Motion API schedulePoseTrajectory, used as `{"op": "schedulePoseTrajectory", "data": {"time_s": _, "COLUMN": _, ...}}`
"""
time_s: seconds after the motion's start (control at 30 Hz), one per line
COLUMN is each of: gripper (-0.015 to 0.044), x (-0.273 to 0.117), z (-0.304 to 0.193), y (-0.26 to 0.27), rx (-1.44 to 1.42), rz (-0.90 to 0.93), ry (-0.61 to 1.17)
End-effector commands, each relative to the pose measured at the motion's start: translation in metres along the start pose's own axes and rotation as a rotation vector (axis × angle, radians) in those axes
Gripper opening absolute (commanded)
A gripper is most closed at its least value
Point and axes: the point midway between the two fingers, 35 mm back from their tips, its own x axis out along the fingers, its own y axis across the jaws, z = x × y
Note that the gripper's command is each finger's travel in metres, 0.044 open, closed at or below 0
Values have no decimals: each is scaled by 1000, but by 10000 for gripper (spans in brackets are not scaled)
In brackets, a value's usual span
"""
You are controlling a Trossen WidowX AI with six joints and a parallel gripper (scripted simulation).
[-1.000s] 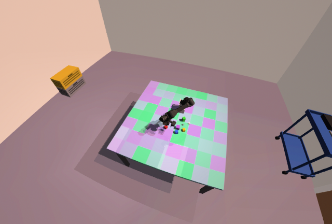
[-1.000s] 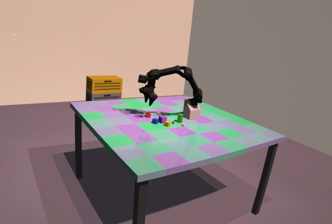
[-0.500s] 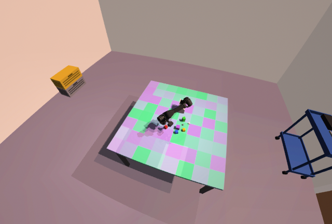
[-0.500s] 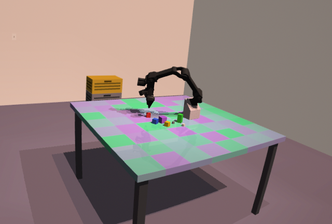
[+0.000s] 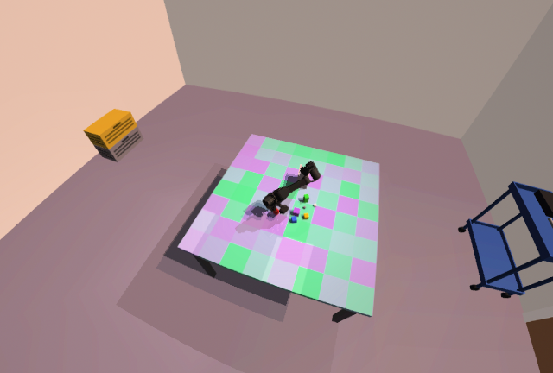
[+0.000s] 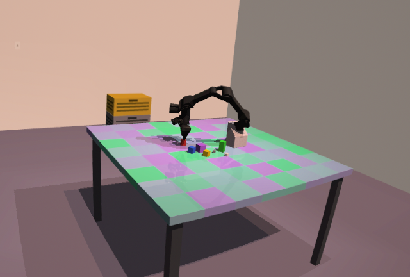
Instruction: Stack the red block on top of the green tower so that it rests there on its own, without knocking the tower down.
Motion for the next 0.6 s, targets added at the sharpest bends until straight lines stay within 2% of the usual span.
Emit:
{"op": "schedulePoseTrajectory", "data": {"time_s": 0.0, "gripper": 440, "x": 9, "z": -3, "y": 0, "rx": 8, "rz": 2, "ry": 10}}
{"op": "schedulePoseTrajectory", "data": {"time_s": 0.57, "gripper": 440, "x": 37, "z": -4, "y": 0, "rx": 8, "rz": 4, "ry": 11}}
